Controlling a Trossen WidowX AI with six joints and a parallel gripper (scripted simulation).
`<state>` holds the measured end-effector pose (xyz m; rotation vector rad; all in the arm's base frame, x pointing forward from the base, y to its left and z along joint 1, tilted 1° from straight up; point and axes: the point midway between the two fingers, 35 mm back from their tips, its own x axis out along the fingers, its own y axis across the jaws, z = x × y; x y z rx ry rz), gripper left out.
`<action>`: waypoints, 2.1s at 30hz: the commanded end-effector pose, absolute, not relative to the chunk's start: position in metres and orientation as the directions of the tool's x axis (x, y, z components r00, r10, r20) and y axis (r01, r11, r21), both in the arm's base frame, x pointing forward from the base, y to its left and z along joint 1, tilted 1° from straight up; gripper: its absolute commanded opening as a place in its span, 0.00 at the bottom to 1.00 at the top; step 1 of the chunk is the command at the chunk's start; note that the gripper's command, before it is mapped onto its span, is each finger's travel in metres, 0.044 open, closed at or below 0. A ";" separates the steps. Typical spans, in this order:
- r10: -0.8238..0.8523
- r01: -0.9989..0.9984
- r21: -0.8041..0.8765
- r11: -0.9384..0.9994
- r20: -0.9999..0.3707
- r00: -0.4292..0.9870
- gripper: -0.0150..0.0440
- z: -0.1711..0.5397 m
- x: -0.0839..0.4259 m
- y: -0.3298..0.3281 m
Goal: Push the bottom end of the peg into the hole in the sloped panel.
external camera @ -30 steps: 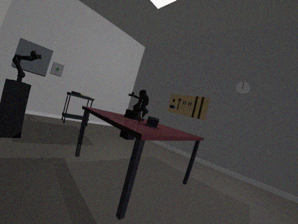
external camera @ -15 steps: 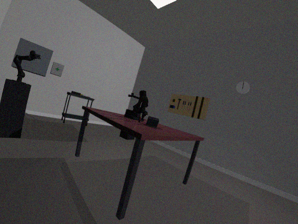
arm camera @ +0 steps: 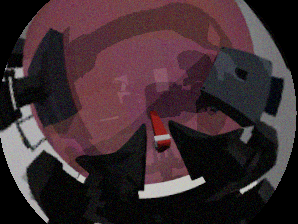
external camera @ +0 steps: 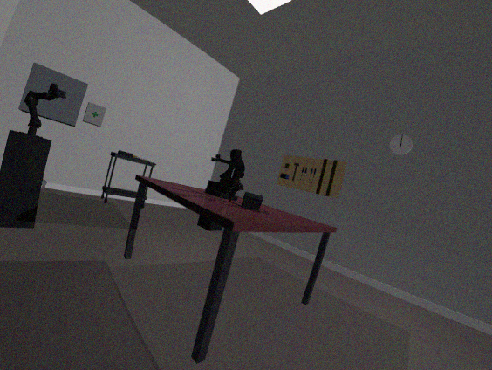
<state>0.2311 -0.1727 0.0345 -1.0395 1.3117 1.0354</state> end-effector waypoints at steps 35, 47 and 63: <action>-0.004 -0.974 -0.001 0.229 -1.000 0.000 0.25 0.057 0.233 -0.174; -0.005 -0.974 0.001 0.227 -1.000 -0.002 0.25 0.105 0.233 -0.173; -0.040 -0.958 -0.006 0.287 -0.999 -0.006 0.25 0.112 0.235 -0.168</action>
